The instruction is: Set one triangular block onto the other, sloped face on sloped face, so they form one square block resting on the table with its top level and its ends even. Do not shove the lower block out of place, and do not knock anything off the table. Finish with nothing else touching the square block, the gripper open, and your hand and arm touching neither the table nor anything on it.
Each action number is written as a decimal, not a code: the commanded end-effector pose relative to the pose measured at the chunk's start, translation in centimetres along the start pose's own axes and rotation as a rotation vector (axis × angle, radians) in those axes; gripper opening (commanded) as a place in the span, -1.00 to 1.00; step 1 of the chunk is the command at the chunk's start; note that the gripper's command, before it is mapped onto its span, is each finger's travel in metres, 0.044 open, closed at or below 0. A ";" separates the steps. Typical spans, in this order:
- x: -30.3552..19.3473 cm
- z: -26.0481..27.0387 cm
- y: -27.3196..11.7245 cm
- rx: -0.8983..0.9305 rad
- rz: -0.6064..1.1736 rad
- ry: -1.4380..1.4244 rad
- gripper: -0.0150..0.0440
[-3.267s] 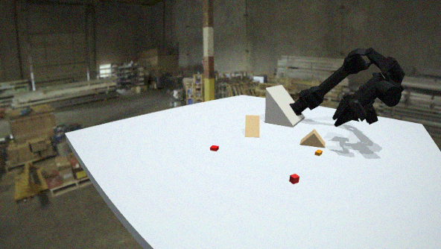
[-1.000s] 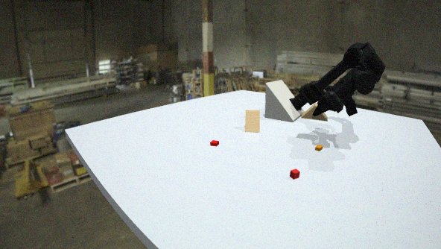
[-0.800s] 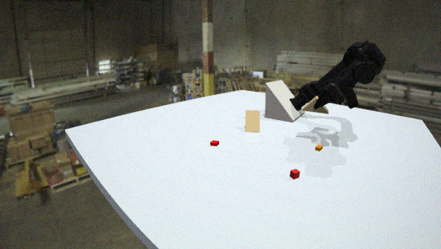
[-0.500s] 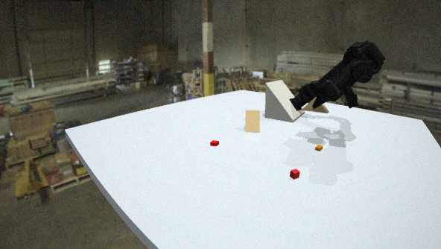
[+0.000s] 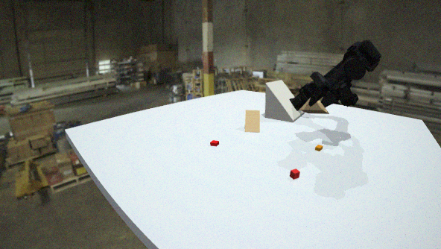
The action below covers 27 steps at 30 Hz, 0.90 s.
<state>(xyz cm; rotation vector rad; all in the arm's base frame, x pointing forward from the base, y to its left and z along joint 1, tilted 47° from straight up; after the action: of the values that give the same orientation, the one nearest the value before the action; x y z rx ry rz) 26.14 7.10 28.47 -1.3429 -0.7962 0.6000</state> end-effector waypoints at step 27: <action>-1.1 -1.8 1.1 0.198 0.034 0.994 -0.49</action>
<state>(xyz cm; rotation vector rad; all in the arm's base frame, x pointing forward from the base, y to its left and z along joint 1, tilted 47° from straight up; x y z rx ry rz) 26.85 5.44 27.43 -1.2767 0.0083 0.0312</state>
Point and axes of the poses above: the point midway between the two fingers, 35 mm back from their tips, its own y axis out along the fingers, its own z axis across the jaws, x = y × z, the point moved 10 cm from there along -y, back along the fingers, and after that the axes turned 14 degrees about y, right-handed, at the moved point
